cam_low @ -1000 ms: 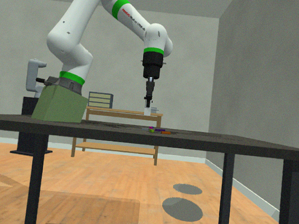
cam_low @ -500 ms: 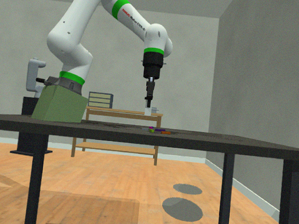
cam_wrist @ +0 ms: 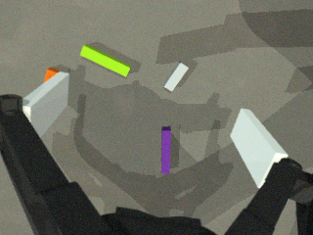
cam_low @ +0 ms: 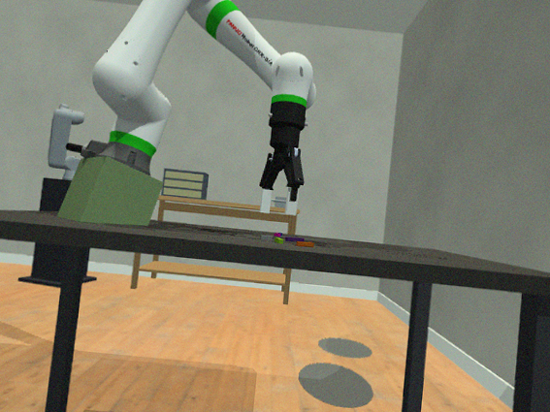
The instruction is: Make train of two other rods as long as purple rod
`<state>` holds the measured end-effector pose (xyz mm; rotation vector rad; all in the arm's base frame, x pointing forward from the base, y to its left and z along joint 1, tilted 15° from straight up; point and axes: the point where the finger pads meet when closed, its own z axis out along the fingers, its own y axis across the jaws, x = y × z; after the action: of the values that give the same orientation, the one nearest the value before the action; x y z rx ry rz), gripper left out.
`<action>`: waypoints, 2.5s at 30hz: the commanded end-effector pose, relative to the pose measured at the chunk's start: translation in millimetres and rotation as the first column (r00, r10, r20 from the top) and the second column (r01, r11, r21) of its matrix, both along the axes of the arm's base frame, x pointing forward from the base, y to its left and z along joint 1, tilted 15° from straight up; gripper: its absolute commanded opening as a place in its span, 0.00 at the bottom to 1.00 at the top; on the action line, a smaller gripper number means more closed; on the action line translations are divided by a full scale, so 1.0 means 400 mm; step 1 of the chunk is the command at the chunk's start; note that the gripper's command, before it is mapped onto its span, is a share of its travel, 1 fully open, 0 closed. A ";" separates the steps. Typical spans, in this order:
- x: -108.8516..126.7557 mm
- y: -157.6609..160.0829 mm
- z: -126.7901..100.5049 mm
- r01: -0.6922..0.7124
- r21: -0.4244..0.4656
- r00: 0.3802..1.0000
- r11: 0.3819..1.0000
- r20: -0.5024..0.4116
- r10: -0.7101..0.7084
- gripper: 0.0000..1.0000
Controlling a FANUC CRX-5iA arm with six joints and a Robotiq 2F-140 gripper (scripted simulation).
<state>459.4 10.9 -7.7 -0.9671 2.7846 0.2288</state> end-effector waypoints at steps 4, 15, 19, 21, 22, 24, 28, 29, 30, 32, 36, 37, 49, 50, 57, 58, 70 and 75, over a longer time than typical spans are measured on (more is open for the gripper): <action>0.007 0.056 0.012 -0.257 -0.034 0.965 0.966 0.049 0.259 1.00; 0.011 0.132 0.027 -0.560 -0.105 0.817 0.822 0.095 0.569 1.00; 0.011 0.162 0.033 -0.658 -0.135 0.734 0.741 0.106 0.671 1.00; 0.011 0.177 0.036 -0.703 -0.150 0.687 0.695 0.110 0.718 1.00; 0.011 0.184 0.038 -0.724 -0.158 0.663 0.672 0.111 0.741 1.00; 0.010 0.199 0.041 -0.764 -0.173 0.612 0.622 0.114 0.783 1.00; 0.009 0.227 0.046 -0.828 -0.202 0.511 0.524 0.115 0.852 1.00; 0.008 0.233 0.048 -0.841 -0.209 0.486 0.500 0.115 0.866 1.00; 0.008 0.240 0.049 -0.854 -0.216 0.459 0.473 0.115 0.881 1.00; 0.007 0.255 0.052 -0.880 -0.232 0.399 0.415 0.114 0.910 1.00; 0.004 0.285 0.058 -0.919 -0.262 0.275 0.294 0.108 0.955 1.00; 0.003 0.293 0.060 -0.926 -0.270 0.243 0.263 0.106 0.964 1.00; -0.011 0.380 0.078 -0.931 -0.349 -0.133 -0.102 0.066 0.989 1.00; -0.012 0.387 0.080 -0.925 -0.355 -0.165 -0.134 0.061 0.984 1.00; -0.024 0.440 0.091 -0.852 -0.393 -0.385 -0.346 0.021 0.923 1.00; -0.026 0.448 0.093 -0.837 -0.398 -0.415 -0.375 0.015 0.910 1.00; -0.052 0.534 0.112 -0.606 -0.436 -0.715 -0.665 -0.068 0.696 1.00; -0.066 0.572 0.121 -0.474 -0.443 -0.814 -0.761 -0.108 0.570 1.00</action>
<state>437.0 228.1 38.0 -2.9256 0.0507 -0.1923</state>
